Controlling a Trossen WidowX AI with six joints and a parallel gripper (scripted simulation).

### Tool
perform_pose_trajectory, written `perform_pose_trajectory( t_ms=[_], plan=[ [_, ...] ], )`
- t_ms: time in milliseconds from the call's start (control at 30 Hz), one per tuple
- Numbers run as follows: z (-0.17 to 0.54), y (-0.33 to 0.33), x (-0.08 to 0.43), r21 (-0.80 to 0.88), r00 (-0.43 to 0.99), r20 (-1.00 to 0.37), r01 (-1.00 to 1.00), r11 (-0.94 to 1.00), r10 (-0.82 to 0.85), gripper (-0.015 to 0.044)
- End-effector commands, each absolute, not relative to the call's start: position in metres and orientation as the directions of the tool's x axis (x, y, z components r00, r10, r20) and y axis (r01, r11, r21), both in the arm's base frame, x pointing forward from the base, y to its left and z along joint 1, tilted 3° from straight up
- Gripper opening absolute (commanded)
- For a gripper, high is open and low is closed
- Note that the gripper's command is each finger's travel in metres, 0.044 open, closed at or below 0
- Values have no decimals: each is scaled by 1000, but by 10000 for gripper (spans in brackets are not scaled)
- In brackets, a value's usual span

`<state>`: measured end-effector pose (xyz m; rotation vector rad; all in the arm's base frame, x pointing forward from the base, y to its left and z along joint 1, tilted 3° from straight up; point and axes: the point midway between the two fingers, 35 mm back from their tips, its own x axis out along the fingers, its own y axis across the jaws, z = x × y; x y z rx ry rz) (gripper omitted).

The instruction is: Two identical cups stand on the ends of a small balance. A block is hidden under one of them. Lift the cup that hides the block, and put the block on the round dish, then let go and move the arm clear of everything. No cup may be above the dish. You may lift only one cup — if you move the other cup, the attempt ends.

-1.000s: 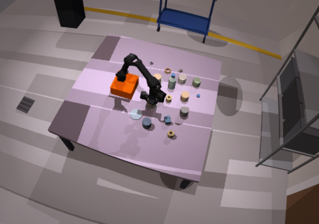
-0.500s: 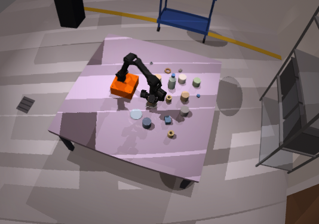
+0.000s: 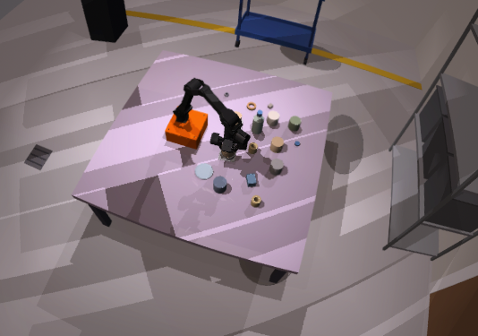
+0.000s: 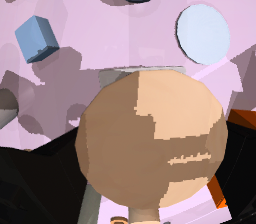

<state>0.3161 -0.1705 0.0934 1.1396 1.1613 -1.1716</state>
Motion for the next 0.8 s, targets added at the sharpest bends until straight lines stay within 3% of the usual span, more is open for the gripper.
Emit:
perform_pose_trajectory(
  t_ms=[0,767],
  plan=[
    [100,-171,317,40,43,-997,998,50,-68,0],
    [130,-167,311,40,43,-997,998,50,-68,0]
  ],
)
